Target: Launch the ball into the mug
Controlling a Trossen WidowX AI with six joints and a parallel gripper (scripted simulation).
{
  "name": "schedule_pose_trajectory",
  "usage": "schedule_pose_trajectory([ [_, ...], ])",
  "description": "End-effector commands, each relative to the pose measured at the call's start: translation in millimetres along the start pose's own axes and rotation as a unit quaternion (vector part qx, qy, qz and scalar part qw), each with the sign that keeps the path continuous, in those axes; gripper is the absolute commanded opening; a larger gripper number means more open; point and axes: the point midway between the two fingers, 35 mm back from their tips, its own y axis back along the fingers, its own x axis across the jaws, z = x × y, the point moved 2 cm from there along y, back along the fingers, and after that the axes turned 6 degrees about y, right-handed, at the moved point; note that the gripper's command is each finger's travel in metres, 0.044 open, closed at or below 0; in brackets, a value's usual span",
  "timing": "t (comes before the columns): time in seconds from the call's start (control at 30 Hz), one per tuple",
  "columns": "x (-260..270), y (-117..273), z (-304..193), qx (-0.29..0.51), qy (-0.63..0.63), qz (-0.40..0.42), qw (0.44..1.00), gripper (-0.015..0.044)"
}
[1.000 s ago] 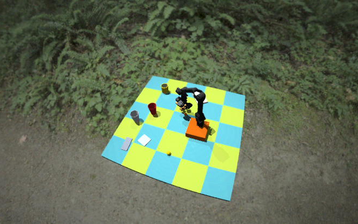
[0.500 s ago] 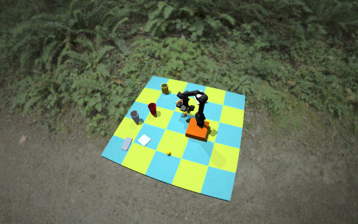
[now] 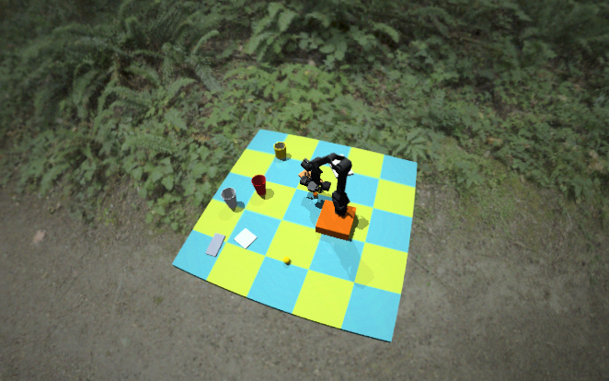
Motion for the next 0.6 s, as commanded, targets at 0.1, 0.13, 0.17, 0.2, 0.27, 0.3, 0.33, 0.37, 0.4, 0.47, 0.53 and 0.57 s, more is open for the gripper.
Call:
schedule_pose_trajectory([
  [0.1,0.8,-12.8,0.4,-0.001,0.002,0.002,1.000,0.0300],
  [0.13,0.8,-14.4,0.4,-0.001,0.002,0.002,1.000,0.0300],
  [0.17,0.8,-16.0,0.4,-0.001,0.002,0.002,1.000,0.0300],
  [0.2,0.8,-17.5,0.4,-0.001,0.002,0.002,1.000,0.0300],
  [0.27,0.9,-20.7,0.4,-0.001,0.002,0.002,1.000,0.0300],
  [0.3,0.9,-22.2,0.5,-0.001,0.002,0.002,1.000,0.0300],
  [0.33,1.0,-23.8,0.5,-0.001,0.002,0.002,1.000,0.0300],
  [0.37,1.1,-25.3,0.6,-0.001,0.002,0.002,1.000,0.0300],
  [0.4,1.1,-26.9,0.6,-0.001,0.002,0.002,1.000,0.0300],
  [0.47,1.3,-30.0,0.7,-0.001,0.002,0.002,1.000,0.0300],
  [0.53,1.5,-32.7,0.9,-0.001,0.002,0.002,1.000,0.0300],
  [0.57,1.6,-33.5,0.9,-0.001,0.002,0.002,1.000,0.0300],
])
